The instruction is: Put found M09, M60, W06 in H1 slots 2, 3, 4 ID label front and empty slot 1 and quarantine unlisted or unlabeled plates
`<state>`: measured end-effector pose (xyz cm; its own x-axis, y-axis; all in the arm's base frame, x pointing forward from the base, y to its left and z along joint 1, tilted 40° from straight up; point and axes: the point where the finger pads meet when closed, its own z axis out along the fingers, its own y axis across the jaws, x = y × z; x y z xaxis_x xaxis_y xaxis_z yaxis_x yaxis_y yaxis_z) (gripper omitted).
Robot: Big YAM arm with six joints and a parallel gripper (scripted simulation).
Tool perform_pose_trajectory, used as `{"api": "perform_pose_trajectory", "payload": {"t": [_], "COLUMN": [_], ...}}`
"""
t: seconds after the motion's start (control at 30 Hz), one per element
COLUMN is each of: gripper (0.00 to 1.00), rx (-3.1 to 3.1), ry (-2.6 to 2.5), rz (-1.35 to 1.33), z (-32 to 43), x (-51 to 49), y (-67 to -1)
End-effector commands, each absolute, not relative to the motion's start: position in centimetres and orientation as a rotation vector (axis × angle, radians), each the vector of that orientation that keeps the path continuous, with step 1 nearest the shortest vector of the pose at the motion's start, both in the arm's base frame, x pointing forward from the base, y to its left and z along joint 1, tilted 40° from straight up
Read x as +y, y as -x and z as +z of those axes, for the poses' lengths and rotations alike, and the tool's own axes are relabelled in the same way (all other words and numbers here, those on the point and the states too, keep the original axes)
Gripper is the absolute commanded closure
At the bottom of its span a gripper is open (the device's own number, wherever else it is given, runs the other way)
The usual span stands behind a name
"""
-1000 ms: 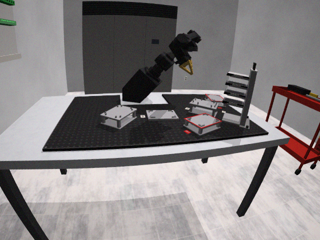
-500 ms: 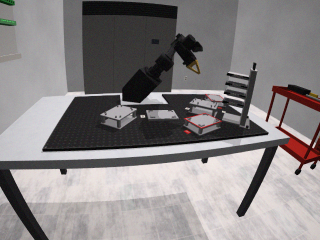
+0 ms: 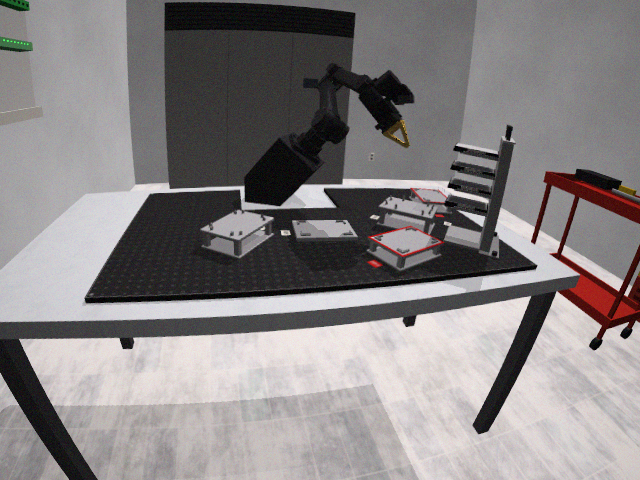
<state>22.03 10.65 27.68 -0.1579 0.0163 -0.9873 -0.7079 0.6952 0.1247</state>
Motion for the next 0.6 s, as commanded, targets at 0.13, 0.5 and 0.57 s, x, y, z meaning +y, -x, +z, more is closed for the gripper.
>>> {"api": "perform_pose_trajectory", "payload": {"t": [0.13, 0.5, 0.57], "gripper": [0.0, 0.0, 0.0], "rx": [1.569, 1.592, 1.594], "ry": [0.593, 0.587, 0.587], "rz": [0.72, 0.691, 0.69], "z": [31.9, 33.5, 33.9], "x": [12.2, 10.1, 9.8], "y": [-20.3, -19.8, -19.6]}}
